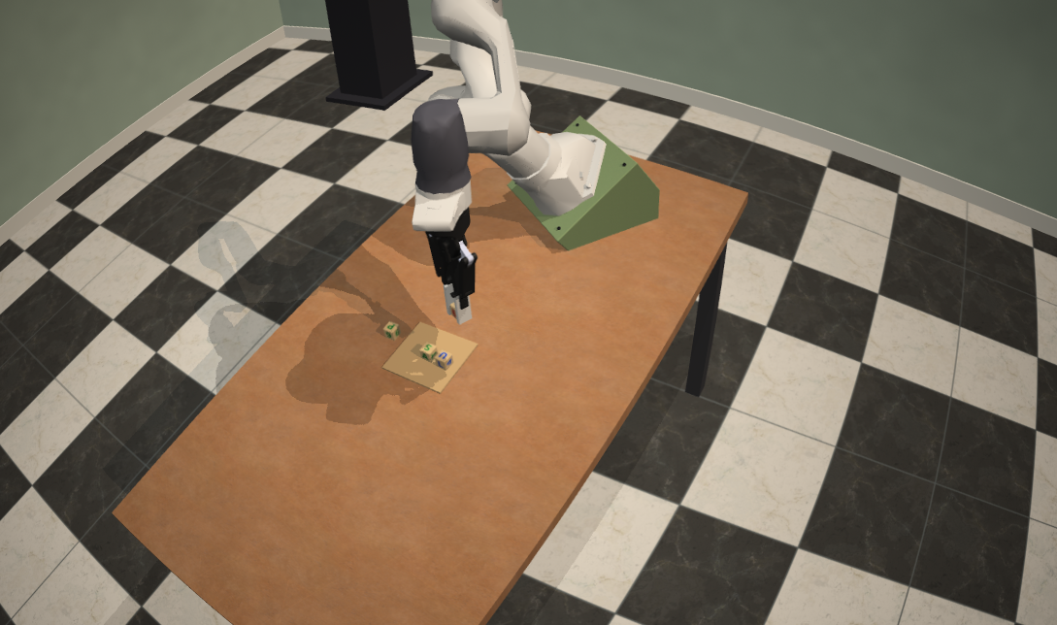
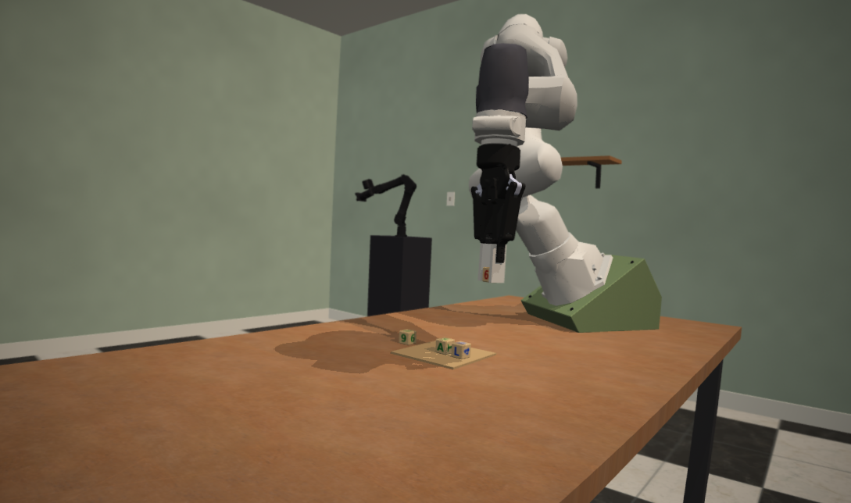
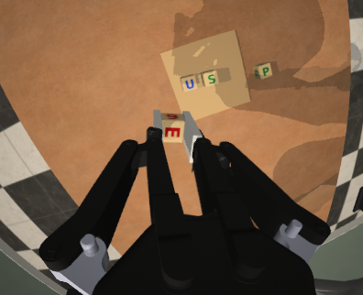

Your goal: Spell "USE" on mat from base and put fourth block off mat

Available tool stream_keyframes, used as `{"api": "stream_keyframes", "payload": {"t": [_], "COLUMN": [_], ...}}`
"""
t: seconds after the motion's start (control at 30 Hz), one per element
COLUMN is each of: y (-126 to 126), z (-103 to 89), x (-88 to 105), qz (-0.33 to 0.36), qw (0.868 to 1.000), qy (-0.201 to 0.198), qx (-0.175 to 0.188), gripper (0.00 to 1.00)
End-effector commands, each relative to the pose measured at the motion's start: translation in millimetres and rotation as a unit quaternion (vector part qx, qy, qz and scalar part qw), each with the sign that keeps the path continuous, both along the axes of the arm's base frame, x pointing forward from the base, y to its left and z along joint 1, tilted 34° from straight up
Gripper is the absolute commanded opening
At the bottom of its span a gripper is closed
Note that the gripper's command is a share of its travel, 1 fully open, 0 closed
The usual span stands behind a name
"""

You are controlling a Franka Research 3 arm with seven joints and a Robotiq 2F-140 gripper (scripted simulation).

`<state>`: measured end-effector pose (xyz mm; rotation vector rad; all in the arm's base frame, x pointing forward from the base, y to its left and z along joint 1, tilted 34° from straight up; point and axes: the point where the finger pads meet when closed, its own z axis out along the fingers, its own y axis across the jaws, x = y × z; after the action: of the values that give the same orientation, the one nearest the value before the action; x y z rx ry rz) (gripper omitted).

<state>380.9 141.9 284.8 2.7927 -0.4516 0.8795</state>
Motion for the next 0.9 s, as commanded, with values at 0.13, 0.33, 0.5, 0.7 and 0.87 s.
{"api": "stream_keyframes", "payload": {"t": [0.13,0.33,0.5,0.7,0.87], "y": [-10,-16,-19,-27,-32], "z": [4.4,7.8,9.4,12.9,14.8], "x": [2.4,4.0,4.7,6.6,7.8], "qz": [0.079,0.117,0.135,0.181,0.211], "qw": [0.995,0.989,0.986,0.974,0.965], "qy": [0.025,0.037,0.043,0.058,0.068], "qx": [-0.056,-0.08,-0.093,-0.123,-0.142], "gripper": [0.13,0.13,0.13,0.13,0.13]}}
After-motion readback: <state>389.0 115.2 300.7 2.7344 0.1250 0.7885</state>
